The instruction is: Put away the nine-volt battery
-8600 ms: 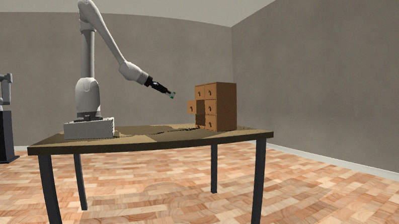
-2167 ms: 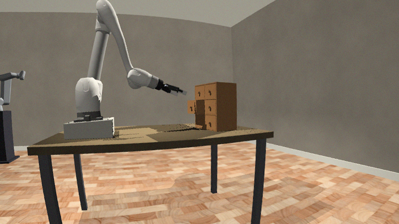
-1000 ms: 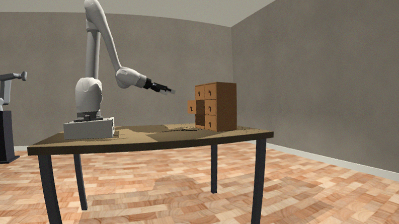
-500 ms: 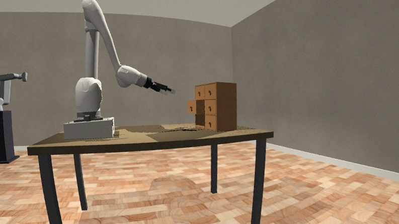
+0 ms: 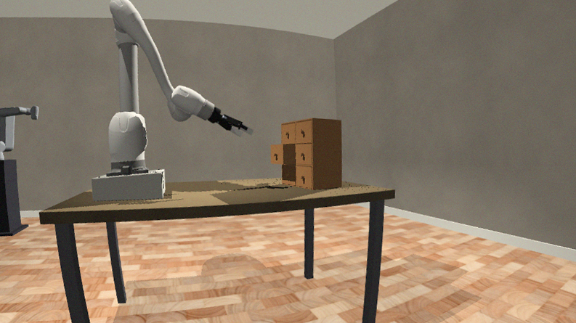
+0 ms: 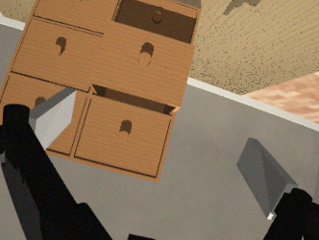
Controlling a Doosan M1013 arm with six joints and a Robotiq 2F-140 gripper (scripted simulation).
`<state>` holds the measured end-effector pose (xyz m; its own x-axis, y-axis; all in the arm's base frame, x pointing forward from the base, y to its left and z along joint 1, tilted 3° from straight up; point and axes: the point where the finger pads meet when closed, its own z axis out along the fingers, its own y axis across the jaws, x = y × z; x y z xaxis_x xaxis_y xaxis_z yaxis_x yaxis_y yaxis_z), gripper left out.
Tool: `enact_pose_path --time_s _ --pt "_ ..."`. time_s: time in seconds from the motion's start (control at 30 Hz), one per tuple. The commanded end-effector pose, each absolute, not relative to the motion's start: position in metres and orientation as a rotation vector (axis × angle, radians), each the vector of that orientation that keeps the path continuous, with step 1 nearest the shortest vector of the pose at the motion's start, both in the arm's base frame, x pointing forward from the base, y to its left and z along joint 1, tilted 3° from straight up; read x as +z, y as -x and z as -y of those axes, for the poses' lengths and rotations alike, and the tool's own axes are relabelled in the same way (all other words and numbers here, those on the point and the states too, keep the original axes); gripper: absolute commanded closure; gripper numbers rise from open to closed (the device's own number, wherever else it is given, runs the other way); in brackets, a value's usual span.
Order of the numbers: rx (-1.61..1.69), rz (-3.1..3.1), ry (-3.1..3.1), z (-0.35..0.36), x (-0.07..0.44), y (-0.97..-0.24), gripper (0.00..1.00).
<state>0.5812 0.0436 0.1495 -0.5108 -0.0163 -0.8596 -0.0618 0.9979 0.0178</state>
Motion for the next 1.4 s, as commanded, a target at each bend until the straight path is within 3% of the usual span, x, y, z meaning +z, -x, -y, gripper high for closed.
enact_pose_path --time_s 0.0,1.37 --pt "0.061 -2.154 0.058 -0.0442 0.1506 -0.5817 0.0" --pt "0.063 -2.356 0.069 -0.0457 0.1571 -0.5817 0.0"
